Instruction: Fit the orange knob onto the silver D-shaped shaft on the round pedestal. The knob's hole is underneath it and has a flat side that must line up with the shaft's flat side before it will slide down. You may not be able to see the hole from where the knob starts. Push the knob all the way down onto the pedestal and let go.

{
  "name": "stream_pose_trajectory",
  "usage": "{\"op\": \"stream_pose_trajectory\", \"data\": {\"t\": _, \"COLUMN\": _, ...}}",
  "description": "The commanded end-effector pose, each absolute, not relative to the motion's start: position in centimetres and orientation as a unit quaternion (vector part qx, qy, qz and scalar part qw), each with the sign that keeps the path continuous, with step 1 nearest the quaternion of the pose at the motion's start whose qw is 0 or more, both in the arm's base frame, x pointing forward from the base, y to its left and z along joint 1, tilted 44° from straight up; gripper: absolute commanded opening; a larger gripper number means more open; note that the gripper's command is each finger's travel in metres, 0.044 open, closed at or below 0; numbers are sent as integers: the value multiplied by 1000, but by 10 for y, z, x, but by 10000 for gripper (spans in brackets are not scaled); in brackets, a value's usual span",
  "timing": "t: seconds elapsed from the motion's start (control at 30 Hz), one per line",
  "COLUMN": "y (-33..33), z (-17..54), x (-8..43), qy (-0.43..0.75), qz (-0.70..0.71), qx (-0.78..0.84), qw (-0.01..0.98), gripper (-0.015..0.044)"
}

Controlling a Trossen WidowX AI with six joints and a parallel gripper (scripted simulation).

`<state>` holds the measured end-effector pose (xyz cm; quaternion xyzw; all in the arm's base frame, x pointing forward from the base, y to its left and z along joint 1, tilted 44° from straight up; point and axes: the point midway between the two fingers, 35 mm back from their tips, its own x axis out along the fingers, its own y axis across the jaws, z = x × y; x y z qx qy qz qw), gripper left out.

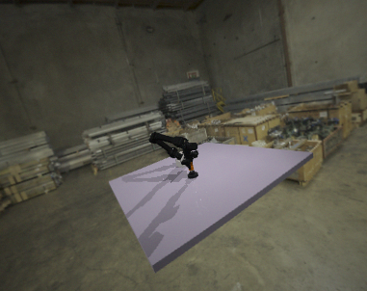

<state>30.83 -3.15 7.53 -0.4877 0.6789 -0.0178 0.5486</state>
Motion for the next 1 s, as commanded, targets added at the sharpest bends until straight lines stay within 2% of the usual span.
{"op": "stream_pose_trajectory", "data": {"t": 0.0, "y": -32, "z": 75, "x": 309, "qy": 678, "qz": -12, "qx": -494, "qw": 543, "gripper": 0}}
{"op": "stream_pose_trajectory", "data": {"t": 0.97, "y": -32, "z": 75, "x": 309, "qy": 679, "qz": -5, "qx": -500, "qw": 538, "gripper": 0}}
